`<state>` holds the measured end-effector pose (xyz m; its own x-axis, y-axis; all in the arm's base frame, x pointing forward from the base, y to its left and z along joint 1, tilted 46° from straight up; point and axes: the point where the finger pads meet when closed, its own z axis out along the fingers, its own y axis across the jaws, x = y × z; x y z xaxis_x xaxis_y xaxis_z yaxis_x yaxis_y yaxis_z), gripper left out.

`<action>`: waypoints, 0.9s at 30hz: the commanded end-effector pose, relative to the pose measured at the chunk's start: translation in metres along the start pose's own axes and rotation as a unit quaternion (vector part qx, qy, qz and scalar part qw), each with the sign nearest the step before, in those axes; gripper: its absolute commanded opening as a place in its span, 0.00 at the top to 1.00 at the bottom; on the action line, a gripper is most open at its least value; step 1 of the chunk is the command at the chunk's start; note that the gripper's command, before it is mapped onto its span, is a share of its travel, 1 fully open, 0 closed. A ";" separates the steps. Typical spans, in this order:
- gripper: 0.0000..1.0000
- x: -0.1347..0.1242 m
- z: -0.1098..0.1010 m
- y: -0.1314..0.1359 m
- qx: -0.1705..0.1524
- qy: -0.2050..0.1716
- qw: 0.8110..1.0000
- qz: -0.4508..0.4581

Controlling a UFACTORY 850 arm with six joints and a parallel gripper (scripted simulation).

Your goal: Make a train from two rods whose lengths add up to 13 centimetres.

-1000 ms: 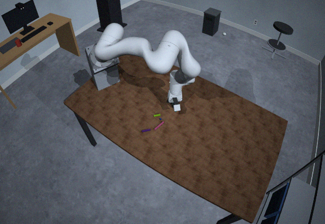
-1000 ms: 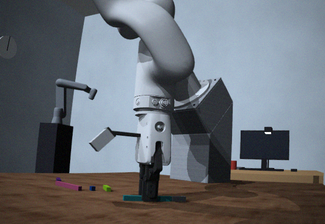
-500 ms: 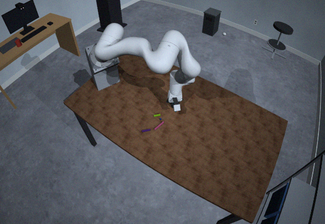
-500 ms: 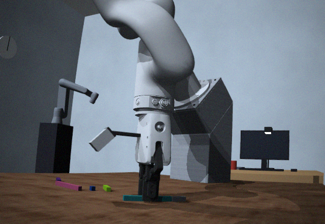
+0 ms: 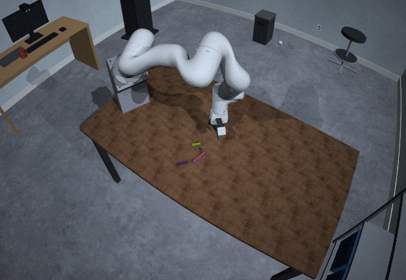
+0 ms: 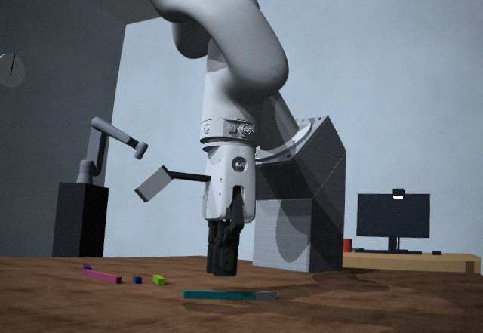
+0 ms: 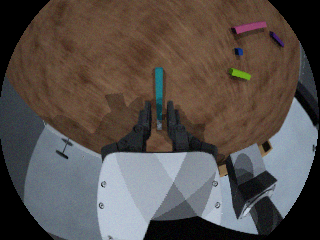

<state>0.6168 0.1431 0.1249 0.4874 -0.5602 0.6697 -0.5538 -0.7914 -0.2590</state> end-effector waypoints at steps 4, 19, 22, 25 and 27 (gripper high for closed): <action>0.76 0.000 -0.031 0.000 0.000 0.000 1.000 0.000; 0.00 0.000 -0.059 0.000 0.000 0.000 1.000 0.000; 0.00 0.000 -0.059 0.000 0.000 0.000 1.000 0.000; 0.00 0.000 -0.059 0.000 0.000 0.000 1.000 0.000; 0.00 0.000 -0.059 0.000 0.000 0.000 1.000 0.000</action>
<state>0.5766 0.1573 0.1659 0.4878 -0.5599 0.6697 -0.5544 -0.7913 -0.2578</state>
